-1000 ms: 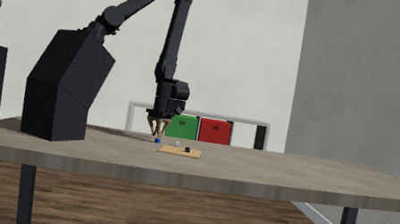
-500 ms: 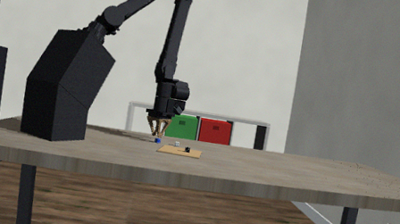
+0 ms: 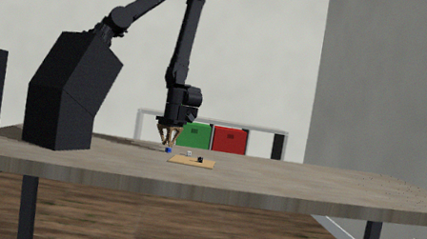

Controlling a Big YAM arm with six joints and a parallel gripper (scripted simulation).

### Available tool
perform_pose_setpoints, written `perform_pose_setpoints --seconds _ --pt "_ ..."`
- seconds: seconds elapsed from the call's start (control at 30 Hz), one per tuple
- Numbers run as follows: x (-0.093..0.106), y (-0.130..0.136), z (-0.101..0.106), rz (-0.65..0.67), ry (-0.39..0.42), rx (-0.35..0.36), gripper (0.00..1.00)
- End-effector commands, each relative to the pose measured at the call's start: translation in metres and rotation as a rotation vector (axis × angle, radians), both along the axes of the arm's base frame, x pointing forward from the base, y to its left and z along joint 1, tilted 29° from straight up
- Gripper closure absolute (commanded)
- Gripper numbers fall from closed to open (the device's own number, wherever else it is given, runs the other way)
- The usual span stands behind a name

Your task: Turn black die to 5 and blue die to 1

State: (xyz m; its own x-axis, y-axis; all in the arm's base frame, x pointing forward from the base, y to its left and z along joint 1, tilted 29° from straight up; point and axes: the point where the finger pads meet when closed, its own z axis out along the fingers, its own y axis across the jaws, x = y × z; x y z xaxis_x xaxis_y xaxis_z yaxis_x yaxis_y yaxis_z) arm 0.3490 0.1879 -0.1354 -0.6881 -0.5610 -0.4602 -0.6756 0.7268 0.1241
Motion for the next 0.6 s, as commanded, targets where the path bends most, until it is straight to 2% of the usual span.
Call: perform_pose_setpoints --seconds 0.0,0.57 --pt "-0.002 0.004 0.004 0.005 -0.01 0.005 0.69" --pt "0.004 0.01 -0.01 0.002 -0.007 0.006 0.69"
